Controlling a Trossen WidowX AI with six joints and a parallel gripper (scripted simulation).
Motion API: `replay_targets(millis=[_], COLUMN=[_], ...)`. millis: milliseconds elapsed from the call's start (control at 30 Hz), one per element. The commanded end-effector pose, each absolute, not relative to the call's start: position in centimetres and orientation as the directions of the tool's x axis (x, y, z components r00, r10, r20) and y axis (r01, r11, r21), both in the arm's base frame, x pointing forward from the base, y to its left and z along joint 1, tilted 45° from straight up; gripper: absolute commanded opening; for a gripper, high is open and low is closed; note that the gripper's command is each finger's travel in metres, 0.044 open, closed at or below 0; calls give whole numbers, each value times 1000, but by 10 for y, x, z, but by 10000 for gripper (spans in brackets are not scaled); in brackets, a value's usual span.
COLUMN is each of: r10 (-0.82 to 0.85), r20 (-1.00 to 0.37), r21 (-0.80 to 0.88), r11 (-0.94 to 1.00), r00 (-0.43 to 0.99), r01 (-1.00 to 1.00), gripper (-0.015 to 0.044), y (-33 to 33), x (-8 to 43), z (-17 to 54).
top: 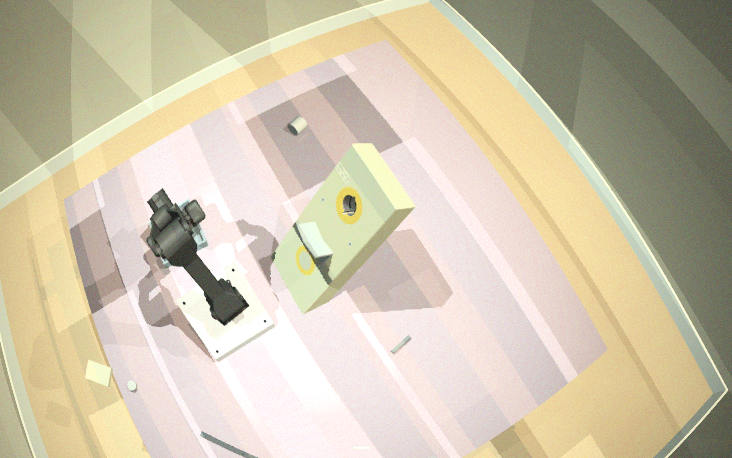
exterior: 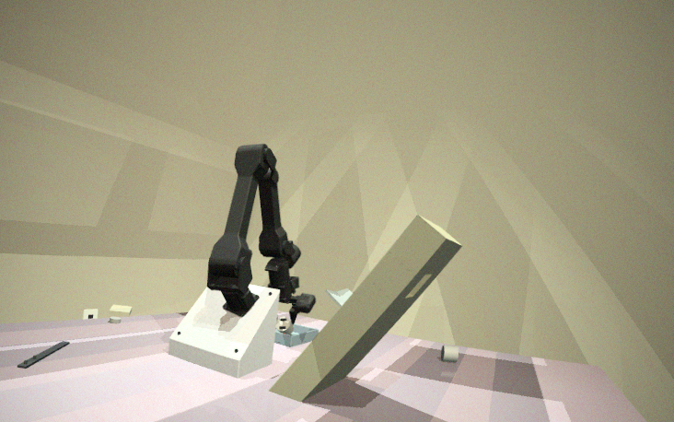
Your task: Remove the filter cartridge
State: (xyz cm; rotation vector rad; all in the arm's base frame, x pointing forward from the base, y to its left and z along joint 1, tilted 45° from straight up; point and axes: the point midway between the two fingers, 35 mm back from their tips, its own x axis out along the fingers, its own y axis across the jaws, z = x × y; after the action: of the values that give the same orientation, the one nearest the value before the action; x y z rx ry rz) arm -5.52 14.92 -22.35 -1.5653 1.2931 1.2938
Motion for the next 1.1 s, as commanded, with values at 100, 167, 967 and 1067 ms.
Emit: replay_targets(millis=[100, 167, 967, 1067], r10=[-247, -247, -240, -240], r20=[-969, -969, -971, -971], r21=[67, 67, 70, 70], r11=[-240, -240, -237, -237], r00=[-6, -6, -11, -11], r01=[-968, -968, -969, -969], gripper=[440, 440, 440, 440], y=[150, 150, 191, 191], x=[-55, -55, -64, -64], z=[-224, -224, -184, -184])
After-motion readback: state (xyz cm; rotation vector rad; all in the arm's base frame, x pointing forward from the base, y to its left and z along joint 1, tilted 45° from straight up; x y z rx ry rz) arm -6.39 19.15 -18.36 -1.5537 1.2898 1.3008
